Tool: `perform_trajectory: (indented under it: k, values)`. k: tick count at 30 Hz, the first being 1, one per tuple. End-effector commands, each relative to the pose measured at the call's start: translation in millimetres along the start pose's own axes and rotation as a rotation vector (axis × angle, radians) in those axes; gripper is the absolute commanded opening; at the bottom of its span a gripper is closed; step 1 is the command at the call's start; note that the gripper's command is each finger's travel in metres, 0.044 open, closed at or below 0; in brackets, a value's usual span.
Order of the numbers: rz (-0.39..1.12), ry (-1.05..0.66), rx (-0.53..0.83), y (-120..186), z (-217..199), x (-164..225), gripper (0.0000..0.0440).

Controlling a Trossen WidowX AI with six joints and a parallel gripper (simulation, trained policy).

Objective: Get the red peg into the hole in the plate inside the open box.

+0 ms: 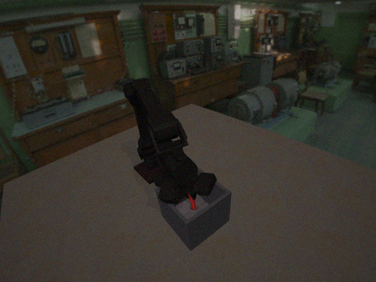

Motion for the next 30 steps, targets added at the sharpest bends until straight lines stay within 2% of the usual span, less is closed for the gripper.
perform_trajectory:
  k: [1, 4, 13, 30]
  values:
    - [0.023, 0.030, 0.010, -16, 0, 1, 0.0000]
    - [0.026, 0.047, 0.019, -23, -1, 0, 0.0019]
    - [0.046, 0.082, 0.053, -39, -7, -2, 0.0160]
    - [0.099, 0.077, -0.042, -17, 11, -22, 0.0160]
Point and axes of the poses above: the point midway between the two fingers, 35 mm back from their tips, its own y axis back along the fingers, its own z axis across the jaws, x = y × z, the point moved 1 cm from there along y, back along the fingers, and after that the axes turned 15 degrees about y, right-handed, at the moved point
